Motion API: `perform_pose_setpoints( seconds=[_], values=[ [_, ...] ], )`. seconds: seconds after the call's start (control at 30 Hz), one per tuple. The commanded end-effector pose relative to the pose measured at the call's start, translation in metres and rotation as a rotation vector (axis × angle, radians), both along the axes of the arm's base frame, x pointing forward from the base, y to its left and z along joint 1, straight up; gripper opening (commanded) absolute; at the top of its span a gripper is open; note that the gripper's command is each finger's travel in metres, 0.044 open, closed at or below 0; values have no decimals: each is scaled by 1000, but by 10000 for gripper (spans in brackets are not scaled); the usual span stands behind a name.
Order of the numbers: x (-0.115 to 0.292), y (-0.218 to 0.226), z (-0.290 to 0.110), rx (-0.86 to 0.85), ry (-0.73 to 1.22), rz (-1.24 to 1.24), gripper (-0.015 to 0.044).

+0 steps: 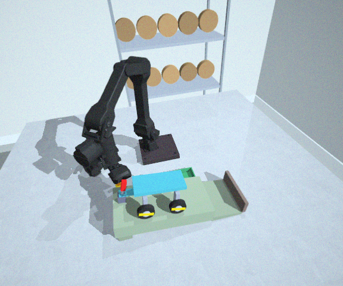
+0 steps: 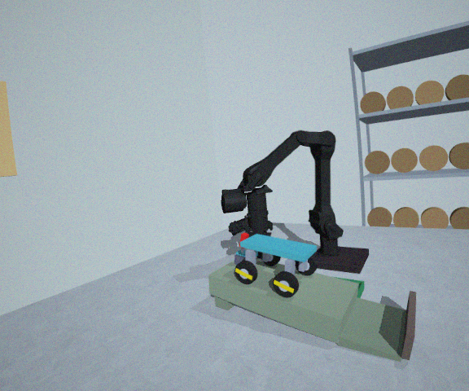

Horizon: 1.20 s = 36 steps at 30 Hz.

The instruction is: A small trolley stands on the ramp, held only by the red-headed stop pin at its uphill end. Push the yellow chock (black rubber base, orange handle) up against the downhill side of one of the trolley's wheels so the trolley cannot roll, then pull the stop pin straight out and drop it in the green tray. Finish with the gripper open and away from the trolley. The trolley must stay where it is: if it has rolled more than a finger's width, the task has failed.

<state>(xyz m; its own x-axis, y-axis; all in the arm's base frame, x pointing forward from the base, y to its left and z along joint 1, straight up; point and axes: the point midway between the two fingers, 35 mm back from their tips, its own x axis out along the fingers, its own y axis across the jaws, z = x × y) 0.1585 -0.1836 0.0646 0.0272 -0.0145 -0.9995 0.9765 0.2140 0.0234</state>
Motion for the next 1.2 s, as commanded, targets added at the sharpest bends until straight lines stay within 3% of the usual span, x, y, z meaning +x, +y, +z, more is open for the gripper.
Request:
perform_pose_setpoints(
  seconds=[0.0, 0.4, 0.57, 0.83, 1.17],
  values=[
    [-1, 1, -8, 3, 10, 5, 190],
    [-2, 1, -22, 3, 10, 5, 190],
    [0, 0, -19, 2, 2, 0, 59],
    [0, 0, -18, 3, 2, 0, 0],
    [-5, 6, 15, 3, 10, 5, 0]
  ],
)
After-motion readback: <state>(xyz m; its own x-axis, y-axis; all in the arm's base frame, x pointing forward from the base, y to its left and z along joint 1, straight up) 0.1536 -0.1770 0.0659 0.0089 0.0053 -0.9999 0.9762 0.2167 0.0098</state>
